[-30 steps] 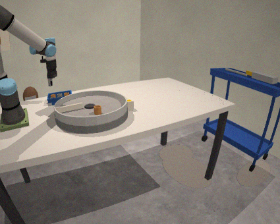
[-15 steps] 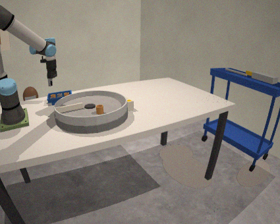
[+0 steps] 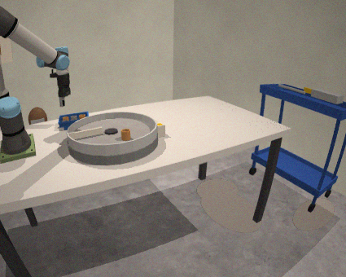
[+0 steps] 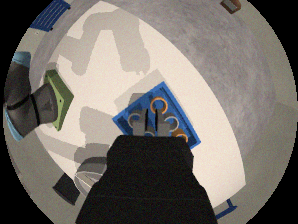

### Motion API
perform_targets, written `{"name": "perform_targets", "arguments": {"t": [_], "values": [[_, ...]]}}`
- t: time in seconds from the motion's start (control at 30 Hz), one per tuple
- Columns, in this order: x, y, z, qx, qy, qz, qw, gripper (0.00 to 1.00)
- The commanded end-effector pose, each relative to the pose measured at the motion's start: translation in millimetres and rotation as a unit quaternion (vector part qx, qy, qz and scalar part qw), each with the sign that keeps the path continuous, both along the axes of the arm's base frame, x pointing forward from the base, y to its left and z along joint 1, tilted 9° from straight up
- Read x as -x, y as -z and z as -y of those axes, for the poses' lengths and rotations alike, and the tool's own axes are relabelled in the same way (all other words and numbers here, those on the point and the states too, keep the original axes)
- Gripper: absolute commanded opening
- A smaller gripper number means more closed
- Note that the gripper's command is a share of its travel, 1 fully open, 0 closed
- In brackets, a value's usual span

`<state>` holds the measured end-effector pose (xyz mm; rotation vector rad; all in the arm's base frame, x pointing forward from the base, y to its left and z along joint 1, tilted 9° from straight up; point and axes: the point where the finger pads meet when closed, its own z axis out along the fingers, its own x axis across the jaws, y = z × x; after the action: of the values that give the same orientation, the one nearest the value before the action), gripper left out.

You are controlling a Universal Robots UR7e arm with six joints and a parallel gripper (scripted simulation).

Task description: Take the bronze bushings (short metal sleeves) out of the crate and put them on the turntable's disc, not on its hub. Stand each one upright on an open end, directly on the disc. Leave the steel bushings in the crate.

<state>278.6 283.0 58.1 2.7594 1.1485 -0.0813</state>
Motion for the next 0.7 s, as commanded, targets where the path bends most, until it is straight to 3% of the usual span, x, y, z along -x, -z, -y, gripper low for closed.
{"name": "perform_targets", "arguments": {"t": [0.0, 0.43, 0.67], "values": [[-0.4, 1.8, 0.1, 0.0, 0.0, 0.001, 1.0, 0.36], [-1.0, 53.4, 8.1, 0.0, 0.0, 0.001, 1.0, 0.36], [-1.1, 62.4, 9.5, 0.0, 0.0, 0.001, 1.0, 0.36]]}}
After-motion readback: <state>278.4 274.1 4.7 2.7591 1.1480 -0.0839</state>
